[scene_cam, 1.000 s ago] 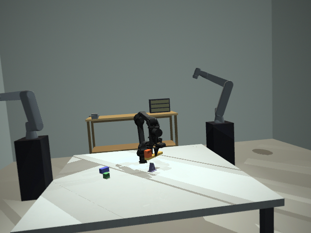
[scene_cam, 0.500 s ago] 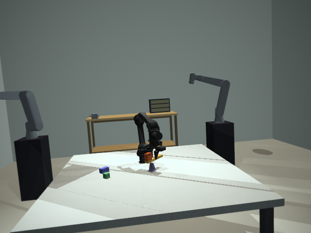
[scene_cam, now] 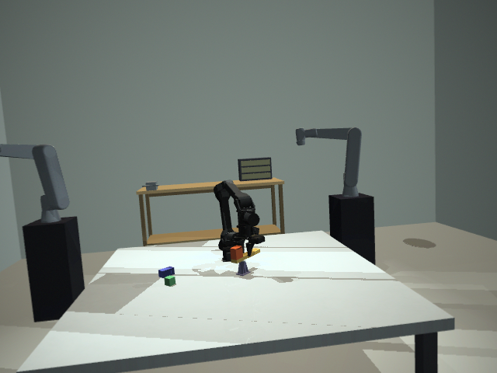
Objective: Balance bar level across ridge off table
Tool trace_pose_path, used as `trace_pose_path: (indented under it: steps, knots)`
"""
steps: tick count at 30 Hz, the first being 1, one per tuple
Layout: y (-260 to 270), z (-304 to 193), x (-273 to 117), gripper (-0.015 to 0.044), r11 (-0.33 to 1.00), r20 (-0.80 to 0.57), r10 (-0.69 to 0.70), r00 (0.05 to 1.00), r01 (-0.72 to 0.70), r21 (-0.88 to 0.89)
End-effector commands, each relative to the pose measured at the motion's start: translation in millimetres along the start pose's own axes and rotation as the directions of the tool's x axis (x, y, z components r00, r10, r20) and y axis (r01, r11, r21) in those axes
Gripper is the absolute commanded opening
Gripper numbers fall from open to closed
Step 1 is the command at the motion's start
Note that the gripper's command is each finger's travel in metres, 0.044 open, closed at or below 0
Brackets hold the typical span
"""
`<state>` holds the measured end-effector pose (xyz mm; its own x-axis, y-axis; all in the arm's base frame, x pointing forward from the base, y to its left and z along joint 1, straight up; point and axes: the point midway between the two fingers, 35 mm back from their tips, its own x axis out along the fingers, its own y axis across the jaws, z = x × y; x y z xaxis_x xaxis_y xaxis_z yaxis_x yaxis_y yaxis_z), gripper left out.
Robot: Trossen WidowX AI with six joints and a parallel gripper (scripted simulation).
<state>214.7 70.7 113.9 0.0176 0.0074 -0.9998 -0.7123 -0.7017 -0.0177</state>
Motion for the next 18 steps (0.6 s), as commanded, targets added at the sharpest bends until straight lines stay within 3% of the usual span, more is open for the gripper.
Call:
trace_pose_path:
  steps: [1,18]
  knots:
    - [-0.3,-0.4,0.1,0.0,1.0,-0.002,-0.001,1.0,0.001,0.0]
    - [-0.3,-0.5,1.5,0.0,1.0,-0.002,-0.001,1.0,0.001,0.0]
